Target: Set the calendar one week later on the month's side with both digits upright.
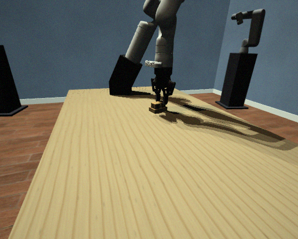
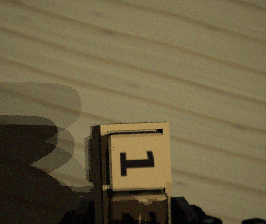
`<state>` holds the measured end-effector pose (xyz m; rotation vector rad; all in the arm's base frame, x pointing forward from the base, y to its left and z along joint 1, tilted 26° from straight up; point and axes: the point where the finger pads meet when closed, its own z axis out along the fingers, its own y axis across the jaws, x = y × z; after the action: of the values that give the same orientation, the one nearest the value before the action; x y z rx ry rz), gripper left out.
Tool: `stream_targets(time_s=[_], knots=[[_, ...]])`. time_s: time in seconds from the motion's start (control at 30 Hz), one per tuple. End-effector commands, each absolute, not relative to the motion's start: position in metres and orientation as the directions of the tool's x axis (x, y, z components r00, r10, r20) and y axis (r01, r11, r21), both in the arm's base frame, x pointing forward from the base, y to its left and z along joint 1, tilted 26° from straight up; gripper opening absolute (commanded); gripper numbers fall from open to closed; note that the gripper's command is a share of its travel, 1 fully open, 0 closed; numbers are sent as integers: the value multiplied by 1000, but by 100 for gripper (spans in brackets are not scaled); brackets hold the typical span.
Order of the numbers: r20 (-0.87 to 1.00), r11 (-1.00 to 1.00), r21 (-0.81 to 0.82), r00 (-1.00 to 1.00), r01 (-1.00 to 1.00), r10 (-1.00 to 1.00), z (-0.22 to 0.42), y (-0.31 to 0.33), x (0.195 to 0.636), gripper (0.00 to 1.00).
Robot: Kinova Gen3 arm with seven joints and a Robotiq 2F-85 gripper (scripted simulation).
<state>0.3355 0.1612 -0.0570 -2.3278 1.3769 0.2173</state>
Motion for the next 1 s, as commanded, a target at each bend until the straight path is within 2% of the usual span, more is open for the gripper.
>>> stream_targets(time_s=[0.0, 0.97], knots=[[-345, -424, -272, 499, -864, -795, -63, 165, 332, 46], [-345, -424, -272, 499, -864, -795, -68, 167, 332, 46]])
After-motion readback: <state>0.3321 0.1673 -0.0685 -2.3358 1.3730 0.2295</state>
